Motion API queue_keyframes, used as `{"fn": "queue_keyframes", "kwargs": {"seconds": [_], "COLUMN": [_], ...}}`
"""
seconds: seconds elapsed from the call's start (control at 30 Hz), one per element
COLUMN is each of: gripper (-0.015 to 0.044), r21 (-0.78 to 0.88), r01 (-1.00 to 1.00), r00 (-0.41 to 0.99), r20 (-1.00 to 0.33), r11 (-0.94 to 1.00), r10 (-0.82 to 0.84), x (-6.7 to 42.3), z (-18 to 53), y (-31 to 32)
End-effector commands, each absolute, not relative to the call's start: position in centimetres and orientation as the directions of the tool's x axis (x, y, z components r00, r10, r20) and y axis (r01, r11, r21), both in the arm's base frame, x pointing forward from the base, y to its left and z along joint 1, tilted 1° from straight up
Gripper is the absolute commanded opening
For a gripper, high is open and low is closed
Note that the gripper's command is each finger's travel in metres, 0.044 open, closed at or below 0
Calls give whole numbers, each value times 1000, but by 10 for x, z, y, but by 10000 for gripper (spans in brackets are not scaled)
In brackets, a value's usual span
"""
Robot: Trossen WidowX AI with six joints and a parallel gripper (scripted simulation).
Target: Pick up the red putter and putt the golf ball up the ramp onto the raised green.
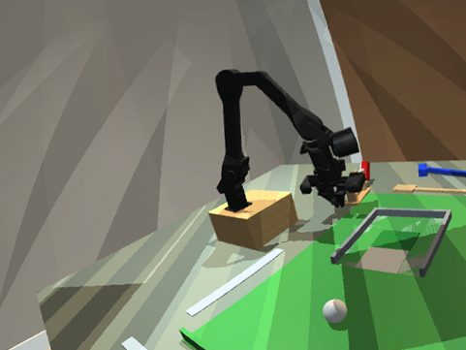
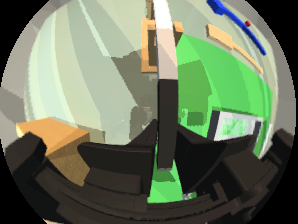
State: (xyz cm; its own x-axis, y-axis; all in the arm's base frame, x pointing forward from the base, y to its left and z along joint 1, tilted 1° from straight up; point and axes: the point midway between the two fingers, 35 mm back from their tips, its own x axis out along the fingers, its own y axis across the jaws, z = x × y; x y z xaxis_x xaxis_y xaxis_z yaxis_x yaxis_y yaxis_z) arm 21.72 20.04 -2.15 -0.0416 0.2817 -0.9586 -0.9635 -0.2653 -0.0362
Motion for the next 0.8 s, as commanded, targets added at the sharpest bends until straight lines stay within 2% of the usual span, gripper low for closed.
{"fn": "queue_keyframes", "kwargs": {"seconds": [0.0,0.53,0.77], "gripper": [0,0,0], "r21": [-39,-37,-42], "r01": [-963,-963,-968], "r00": [-39,-41,-28], "r20": [-959,-959,-961], "r11": [-265,-265,-246], "r10": [282,282,275], "x": [218,216,221], "z": [-21,74,70], "y": [201,198,195]}}
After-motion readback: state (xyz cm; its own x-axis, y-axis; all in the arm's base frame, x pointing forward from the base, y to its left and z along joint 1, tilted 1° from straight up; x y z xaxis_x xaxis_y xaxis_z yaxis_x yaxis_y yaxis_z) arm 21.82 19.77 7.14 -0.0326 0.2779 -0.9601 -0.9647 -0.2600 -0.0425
